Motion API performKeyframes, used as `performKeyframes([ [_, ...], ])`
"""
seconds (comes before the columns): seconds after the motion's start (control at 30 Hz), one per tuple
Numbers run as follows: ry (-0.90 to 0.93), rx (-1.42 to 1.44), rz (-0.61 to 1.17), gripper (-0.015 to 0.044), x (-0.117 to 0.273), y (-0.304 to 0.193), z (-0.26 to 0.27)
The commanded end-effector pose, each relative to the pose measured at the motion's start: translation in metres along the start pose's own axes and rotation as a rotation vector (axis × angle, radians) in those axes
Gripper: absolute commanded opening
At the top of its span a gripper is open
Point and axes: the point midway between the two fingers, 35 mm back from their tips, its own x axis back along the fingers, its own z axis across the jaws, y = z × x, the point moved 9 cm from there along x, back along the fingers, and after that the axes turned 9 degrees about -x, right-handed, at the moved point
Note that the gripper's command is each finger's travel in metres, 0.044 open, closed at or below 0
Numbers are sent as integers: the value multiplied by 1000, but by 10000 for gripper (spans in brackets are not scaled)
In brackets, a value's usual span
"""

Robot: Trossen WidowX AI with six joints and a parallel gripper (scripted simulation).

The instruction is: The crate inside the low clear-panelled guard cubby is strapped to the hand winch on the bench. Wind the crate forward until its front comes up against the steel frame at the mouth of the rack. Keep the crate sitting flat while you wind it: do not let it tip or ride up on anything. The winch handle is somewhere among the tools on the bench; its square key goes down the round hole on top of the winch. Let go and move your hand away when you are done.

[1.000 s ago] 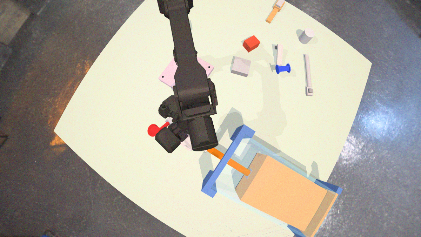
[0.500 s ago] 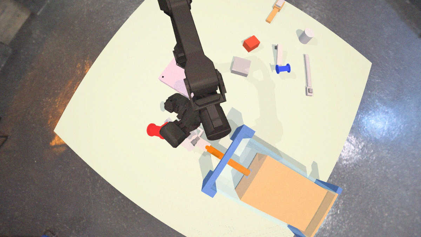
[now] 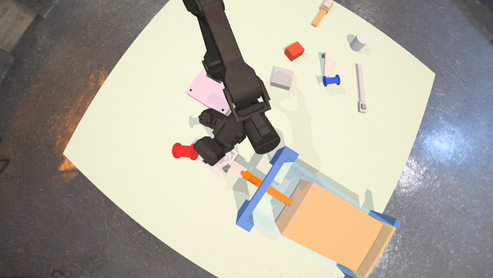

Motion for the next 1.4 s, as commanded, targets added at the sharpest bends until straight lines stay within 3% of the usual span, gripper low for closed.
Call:
performKeyframes([
  [0.0,76,-9,14,0,2,1,-3],
  [0.9,497,-9,68,0,-9,7,-40],
  [1.37,507,-8,69,0,-8,8,-42],
])
